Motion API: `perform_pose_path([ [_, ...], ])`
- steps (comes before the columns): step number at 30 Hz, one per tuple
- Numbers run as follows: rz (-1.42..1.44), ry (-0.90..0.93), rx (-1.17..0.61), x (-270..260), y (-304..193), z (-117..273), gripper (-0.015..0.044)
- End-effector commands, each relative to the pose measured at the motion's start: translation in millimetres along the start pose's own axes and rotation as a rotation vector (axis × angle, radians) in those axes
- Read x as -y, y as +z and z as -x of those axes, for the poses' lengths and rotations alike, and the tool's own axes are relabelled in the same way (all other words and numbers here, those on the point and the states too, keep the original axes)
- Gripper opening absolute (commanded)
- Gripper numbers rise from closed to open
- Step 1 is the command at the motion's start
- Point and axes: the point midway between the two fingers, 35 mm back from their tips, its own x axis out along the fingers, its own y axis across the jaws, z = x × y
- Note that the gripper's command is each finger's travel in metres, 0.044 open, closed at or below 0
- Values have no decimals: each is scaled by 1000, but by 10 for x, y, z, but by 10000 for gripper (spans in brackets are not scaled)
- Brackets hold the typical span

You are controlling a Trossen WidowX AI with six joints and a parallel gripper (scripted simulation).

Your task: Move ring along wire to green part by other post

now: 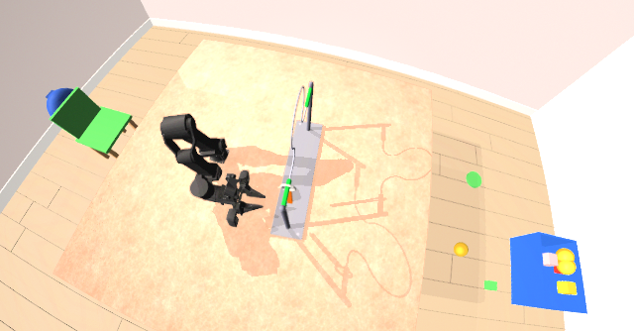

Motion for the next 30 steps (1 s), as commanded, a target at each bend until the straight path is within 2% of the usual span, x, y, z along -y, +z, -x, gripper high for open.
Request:
perform_pose_path([
  [1, -31, 17, 5, -70, -5, 27, 160],
  [7, -60, 1, 1, -27, 55, -57, 160],
  [17, -204, -56, 38, 48, 472, -433, 160],
  [30, -213, -59, 43, 61, 508, -513, 160],
])
